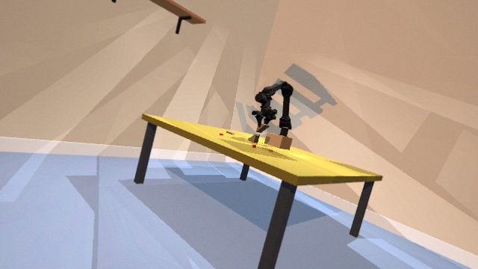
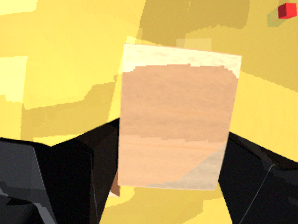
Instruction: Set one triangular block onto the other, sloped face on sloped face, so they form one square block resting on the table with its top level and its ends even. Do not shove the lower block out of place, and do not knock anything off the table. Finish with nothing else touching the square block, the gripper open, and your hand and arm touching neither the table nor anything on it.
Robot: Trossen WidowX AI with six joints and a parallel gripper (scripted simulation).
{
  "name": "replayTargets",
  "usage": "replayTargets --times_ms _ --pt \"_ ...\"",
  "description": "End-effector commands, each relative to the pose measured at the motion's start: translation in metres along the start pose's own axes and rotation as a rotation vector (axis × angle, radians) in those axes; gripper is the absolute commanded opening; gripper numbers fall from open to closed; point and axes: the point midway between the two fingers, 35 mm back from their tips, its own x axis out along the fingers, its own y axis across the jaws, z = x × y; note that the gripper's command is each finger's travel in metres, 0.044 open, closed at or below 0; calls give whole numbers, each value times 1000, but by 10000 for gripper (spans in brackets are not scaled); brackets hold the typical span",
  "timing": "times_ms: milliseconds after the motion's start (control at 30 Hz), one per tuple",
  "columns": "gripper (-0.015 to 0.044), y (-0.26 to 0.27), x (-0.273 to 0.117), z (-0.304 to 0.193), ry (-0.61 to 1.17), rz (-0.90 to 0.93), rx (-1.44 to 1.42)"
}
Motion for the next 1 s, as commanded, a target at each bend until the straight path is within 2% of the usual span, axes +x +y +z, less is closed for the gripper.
replayTargets --times_ms 0,967 --pt "0 0 -8 -17 -4 -4 -3" --pt "0 37 -53 -145 4 3 -7"
